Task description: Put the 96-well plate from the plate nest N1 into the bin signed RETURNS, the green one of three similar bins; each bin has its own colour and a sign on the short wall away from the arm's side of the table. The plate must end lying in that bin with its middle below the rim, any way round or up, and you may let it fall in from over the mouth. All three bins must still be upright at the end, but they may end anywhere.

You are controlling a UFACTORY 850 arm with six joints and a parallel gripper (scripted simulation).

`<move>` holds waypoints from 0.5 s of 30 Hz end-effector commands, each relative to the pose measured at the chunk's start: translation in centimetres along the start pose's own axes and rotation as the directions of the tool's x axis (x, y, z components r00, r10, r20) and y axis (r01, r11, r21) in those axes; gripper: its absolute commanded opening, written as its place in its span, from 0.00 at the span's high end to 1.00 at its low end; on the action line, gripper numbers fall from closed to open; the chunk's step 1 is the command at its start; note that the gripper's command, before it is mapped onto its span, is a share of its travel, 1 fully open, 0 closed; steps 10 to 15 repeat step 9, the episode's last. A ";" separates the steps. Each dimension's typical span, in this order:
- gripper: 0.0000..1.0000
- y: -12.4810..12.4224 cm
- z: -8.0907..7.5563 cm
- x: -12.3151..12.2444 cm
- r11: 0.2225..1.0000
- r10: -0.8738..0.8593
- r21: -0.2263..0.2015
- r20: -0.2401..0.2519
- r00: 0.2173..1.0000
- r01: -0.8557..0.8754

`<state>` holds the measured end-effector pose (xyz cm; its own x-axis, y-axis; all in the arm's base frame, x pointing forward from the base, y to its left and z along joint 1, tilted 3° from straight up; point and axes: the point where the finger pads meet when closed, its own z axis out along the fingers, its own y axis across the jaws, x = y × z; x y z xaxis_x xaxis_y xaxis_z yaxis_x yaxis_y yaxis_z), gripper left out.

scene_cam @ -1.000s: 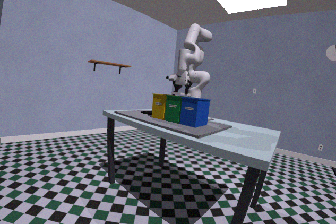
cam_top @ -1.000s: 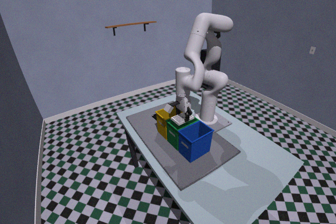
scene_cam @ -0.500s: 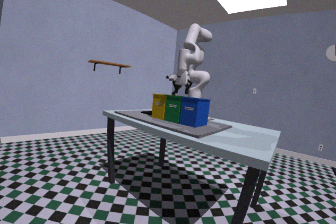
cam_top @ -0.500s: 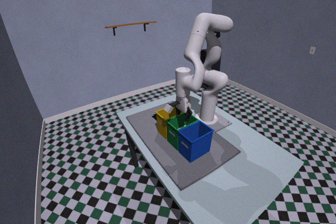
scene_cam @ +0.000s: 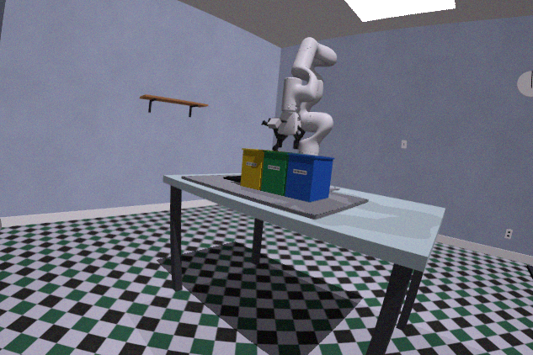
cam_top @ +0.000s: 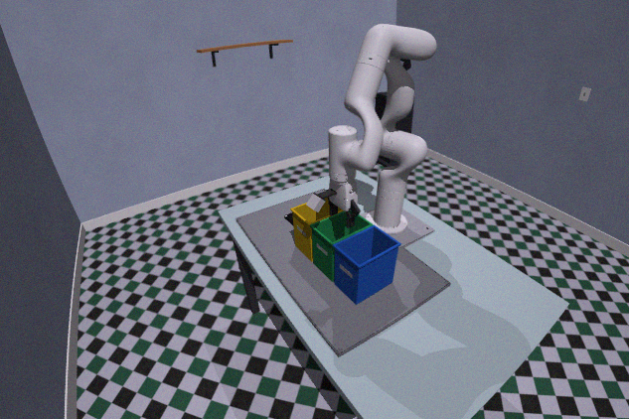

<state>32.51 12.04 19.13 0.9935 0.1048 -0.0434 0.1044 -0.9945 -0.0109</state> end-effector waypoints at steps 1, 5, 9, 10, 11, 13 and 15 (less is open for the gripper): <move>0.00 0.0 -0.1 0.1 1.000 0.000 0.000 -0.002 1.000 0.000; 0.00 0.0 -1.1 0.1 1.000 0.000 0.000 -0.002 1.000 0.000; 0.00 0.0 -2.2 0.1 1.000 0.000 0.000 -0.002 1.000 0.000; 0.00 0.0 -2.2 0.1 1.000 0.000 0.000 -0.002 1.000 0.000; 0.00 0.0 -2.2 0.1 1.000 0.000 0.000 -0.002 1.000 0.000; 0.00 0.0 -2.2 0.1 1.000 0.000 0.000 -0.002 1.000 0.000; 0.00 0.0 -2.2 0.1 1.000 0.000 0.000 -0.002 1.000 0.000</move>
